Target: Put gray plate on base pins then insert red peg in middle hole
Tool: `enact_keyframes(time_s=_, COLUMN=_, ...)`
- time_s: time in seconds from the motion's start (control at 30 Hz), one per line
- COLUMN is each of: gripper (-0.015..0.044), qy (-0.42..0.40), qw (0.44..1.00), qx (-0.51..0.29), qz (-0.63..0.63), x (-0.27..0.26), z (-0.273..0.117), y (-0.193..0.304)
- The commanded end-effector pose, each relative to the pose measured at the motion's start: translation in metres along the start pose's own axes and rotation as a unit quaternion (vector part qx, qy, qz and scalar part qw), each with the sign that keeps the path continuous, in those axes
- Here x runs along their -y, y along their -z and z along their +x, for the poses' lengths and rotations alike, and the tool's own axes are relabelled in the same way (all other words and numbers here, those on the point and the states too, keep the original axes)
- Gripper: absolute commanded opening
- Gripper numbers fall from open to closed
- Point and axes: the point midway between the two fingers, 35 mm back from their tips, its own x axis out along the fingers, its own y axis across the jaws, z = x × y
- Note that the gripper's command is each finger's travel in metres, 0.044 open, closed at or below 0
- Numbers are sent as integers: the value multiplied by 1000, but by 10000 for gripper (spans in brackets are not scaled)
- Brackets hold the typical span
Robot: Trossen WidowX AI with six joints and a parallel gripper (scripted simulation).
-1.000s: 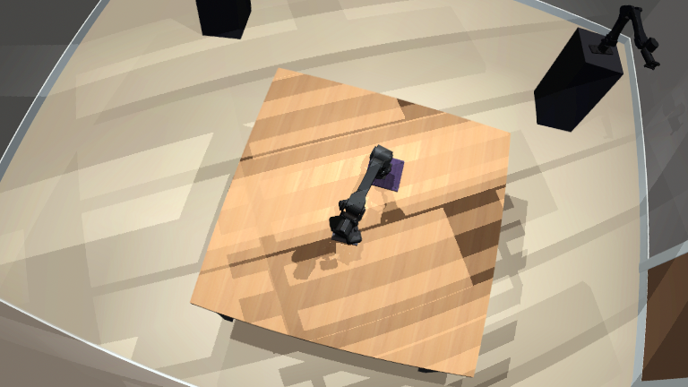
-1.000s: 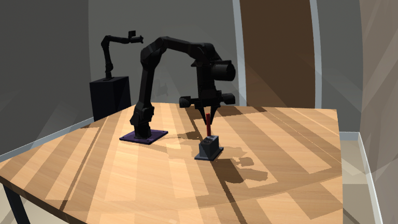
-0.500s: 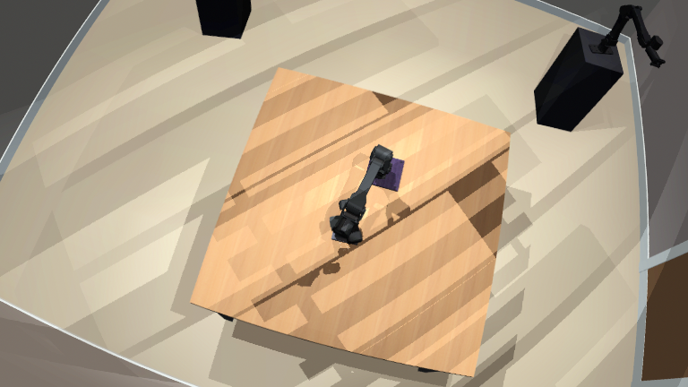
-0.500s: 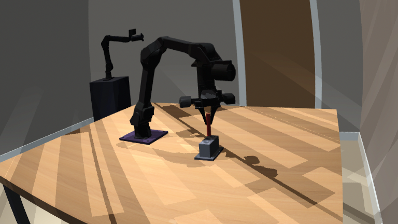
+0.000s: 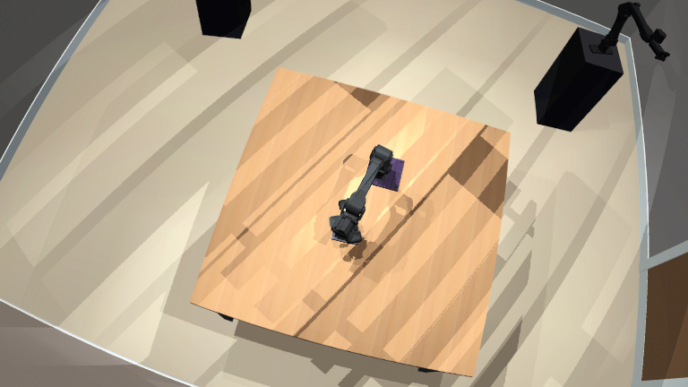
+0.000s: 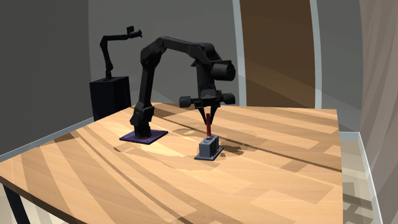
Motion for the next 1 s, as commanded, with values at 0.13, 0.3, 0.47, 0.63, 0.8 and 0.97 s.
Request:
enact_keyframes(time_s=0.13, gripper=0, qy=2, qw=1000, qx=1, qz=-1, x=1, z=0, y=-1)
enact_keyframes(time_s=0.3, gripper=0, qy=2, qw=1000, qx=1, qz=-1, x=1, z=0, y=-1)
enact_keyframes(time_s=0.47, gripper=0, qy=1, qw=1000, qx=0, qz=-1, x=1, z=0, y=-1)
enact_keyframes(time_s=0.63, gripper=0, qy=0, qw=1000, qx=0, qz=0, x=0, z=0, y=-1)
enact_keyframes(time_s=0.8, gripper=0, qy=0, qw=1000, qx=0, qz=0, x=2, z=0, y=-1)
enact_keyframes(time_s=0.97, gripper=0, qy=0, qw=1000, qx=0, qz=0, x=3, z=0, y=0)
